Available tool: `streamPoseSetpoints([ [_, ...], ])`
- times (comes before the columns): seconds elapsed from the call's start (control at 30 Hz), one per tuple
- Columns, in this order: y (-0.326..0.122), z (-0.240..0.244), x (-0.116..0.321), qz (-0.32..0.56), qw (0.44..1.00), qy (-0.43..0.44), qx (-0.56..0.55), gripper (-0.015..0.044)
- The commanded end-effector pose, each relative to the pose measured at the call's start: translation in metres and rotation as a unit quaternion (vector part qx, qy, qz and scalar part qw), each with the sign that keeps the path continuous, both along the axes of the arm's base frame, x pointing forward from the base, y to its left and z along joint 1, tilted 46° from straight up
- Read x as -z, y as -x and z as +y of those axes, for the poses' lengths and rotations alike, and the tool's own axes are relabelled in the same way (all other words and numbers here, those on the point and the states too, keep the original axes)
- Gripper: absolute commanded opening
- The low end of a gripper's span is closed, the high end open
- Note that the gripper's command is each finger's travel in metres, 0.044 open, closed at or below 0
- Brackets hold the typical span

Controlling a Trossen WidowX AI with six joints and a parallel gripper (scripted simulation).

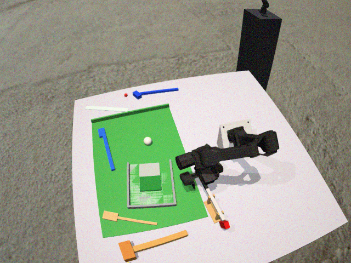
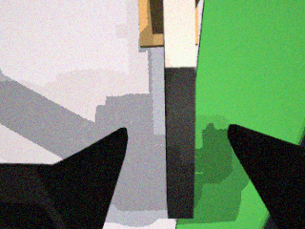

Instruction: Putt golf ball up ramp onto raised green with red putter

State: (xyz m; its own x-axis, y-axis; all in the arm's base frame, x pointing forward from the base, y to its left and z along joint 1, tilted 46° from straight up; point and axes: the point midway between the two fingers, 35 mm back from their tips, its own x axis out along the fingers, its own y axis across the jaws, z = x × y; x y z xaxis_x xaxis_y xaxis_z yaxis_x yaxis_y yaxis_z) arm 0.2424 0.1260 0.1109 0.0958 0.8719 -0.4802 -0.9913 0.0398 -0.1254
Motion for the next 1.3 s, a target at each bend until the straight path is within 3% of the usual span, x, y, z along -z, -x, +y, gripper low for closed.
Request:
streamPoseSetpoints([
  [0.0, 0.0, 0.0, 0.0, 0.0, 1.0, 0.0, 0.0, 0.0282],
  [0.3, 0.0, 0.0, 0.0, 0.0, 1.0, 0.0, 0.0, 0.0046],
  [0.53, 0.0, 0.0, 0.0, 0.0, 1.0, 0.0, 0.0, 0.0],
  [1.27, 0.005, -0.057, -0.048, 0.004, 1.0, 0.01, 0.001, 0.0],
])
